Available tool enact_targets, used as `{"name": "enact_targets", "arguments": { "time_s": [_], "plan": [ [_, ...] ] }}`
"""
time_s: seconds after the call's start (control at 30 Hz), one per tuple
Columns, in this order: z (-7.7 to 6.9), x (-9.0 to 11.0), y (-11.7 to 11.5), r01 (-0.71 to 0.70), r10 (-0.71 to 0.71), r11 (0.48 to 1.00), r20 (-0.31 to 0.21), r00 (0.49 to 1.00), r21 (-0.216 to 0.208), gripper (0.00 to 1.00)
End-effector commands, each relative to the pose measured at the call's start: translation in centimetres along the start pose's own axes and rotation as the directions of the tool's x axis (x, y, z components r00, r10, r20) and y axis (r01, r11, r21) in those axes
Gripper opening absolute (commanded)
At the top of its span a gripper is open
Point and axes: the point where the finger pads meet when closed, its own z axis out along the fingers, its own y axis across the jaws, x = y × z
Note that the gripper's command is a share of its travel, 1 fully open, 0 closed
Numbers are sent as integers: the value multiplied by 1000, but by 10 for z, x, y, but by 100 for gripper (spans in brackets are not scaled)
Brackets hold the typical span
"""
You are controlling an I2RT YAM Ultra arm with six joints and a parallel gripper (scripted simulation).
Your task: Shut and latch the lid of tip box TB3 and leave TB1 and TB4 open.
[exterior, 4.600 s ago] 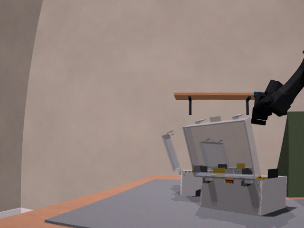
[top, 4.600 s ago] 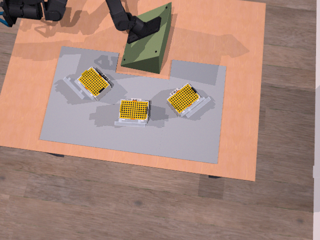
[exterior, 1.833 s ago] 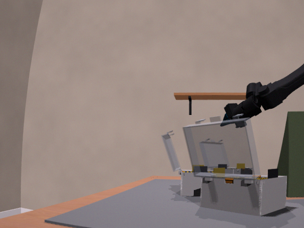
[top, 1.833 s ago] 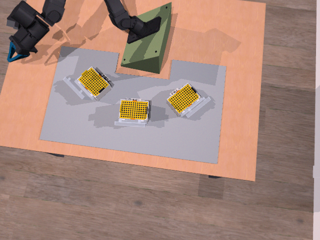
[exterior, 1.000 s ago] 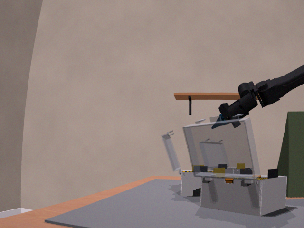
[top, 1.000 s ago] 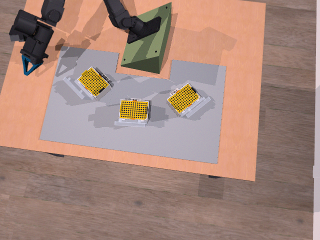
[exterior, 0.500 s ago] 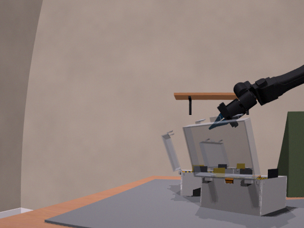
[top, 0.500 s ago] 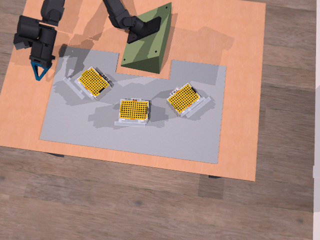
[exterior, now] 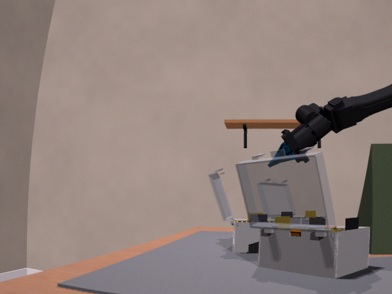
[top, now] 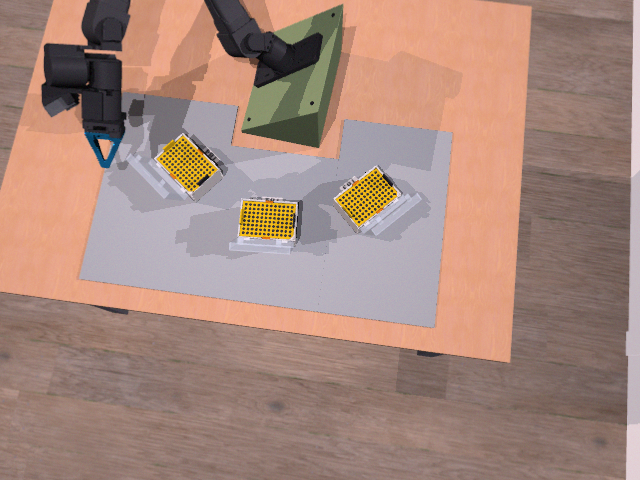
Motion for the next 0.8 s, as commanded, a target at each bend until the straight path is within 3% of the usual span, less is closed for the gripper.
{"name": "enact_targets", "arguments": {
  "time_s": [0.0, 0.07, 0.13, 0.23, 0.33, 0.4, 0.47, 0.53, 0.6, 0.7, 0.77],
  "plan": [
    [-3, 17, 4, 64, -64, 998, -75, 995, -9, 0],
    [-4, 27, 5, 93, -94, 996, -112, 989, -13, 0],
    [-5, 30, 6, 93, -94, 996, -112, 989, -13, 0],
    [-8, 45, 8, 153, -156, 988, -188, 970, -29, 0],
    [-10, 53, 9, 162, -165, 986, -199, 966, -32, 0],
    [-12, 63, 9, 201, -206, 978, -247, 947, -46, 0],
    [-12, 63, 9, 201, -206, 978, -247, 947, -46, 0],
    [-15, 72, 10, 229, -236, 972, -281, 930, -58, 0],
    [-16, 75, 10, 229, -236, 972, -281, 930, -58, 0],
    [-22, 89, 11, 284, -297, 955, -348, 889, -88, 0],
    [-25, 96, 11, 292, -305, 952, -358, 883, -92, 0]
  ]
}}
